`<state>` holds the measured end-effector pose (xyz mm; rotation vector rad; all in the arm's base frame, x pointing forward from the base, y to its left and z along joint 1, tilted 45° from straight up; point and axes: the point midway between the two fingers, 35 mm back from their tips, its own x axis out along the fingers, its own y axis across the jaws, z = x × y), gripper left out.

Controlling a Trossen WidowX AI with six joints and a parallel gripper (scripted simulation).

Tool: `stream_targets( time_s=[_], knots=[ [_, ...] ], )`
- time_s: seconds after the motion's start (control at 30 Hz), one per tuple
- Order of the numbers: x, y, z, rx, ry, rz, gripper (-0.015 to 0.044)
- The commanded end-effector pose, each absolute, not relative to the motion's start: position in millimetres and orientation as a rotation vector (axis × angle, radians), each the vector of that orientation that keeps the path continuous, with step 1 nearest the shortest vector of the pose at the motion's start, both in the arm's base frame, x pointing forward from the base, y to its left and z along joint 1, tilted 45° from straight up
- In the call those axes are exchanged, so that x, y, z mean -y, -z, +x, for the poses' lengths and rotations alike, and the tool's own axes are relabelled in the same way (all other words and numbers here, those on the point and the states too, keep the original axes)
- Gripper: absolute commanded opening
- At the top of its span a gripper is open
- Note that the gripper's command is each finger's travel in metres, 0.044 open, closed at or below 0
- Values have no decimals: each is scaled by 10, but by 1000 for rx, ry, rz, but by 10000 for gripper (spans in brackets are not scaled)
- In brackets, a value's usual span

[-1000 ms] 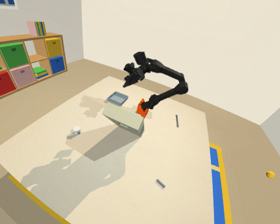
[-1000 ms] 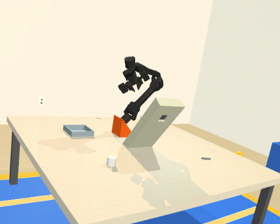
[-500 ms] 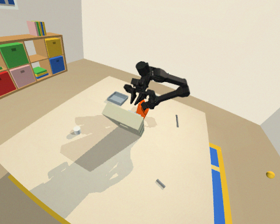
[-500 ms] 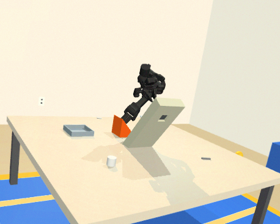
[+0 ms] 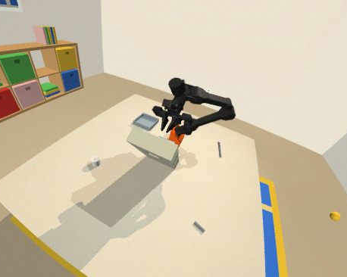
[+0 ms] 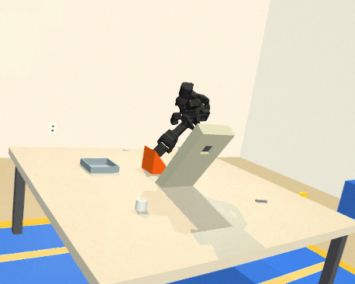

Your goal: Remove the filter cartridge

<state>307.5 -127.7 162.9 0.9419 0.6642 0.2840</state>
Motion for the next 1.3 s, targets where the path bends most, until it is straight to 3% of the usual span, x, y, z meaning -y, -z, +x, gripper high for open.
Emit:
stream_targets(
  time_s=[0.0,1.27],
  knots=[
    [1235,-1576,3126,-674,-281,947,108],
    [1022,-1432,3422,-664,-284,950,108]
  ],
)
